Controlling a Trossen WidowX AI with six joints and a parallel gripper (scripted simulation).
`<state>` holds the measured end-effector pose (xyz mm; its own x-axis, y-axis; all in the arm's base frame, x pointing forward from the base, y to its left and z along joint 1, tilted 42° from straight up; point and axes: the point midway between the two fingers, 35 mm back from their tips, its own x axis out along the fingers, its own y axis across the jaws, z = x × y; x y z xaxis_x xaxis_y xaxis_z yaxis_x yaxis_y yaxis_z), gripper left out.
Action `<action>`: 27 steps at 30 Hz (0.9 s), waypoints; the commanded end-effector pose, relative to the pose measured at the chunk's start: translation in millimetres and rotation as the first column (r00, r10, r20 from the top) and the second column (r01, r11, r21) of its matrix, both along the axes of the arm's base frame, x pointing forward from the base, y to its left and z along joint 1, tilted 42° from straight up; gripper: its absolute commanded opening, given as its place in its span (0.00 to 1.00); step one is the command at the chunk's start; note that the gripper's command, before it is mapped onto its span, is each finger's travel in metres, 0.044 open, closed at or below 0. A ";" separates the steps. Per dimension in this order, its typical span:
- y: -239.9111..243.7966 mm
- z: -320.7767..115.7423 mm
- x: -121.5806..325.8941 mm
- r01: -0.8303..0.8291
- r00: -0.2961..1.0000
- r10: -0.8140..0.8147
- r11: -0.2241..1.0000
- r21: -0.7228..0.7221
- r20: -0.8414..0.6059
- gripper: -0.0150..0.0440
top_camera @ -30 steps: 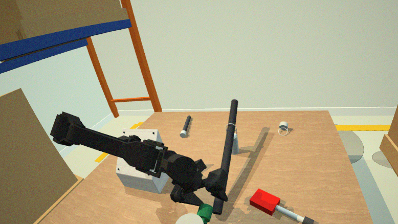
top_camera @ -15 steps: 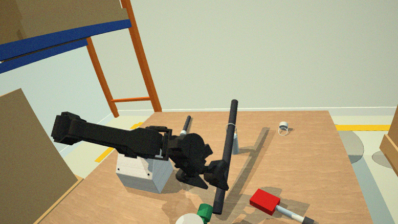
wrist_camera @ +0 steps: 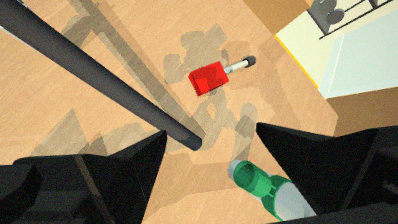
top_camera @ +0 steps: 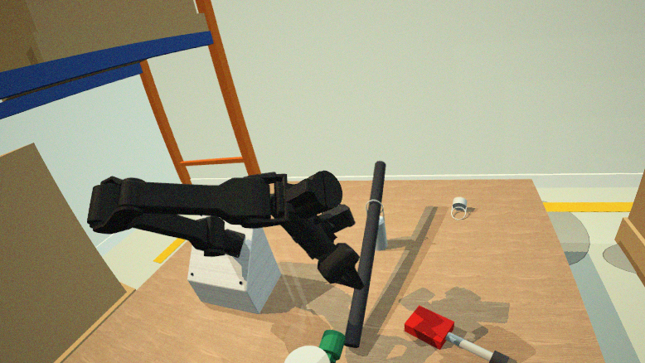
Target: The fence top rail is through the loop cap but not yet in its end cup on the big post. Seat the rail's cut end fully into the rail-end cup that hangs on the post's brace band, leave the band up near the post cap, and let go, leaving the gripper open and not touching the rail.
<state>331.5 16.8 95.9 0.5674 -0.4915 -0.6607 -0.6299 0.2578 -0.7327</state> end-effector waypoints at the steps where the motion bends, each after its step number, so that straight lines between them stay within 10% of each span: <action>1: 51.5 -1.6 -20.6 0.306 0.884 -0.393 0.895 0.324 0.253 1.00; 27: 67.8 -0.9 -28.3 0.375 0.754 -0.574 0.776 0.508 0.320 1.00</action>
<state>303.6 83.8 95.4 0.6015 -0.5284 -0.5991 -0.0104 0.7447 -0.6673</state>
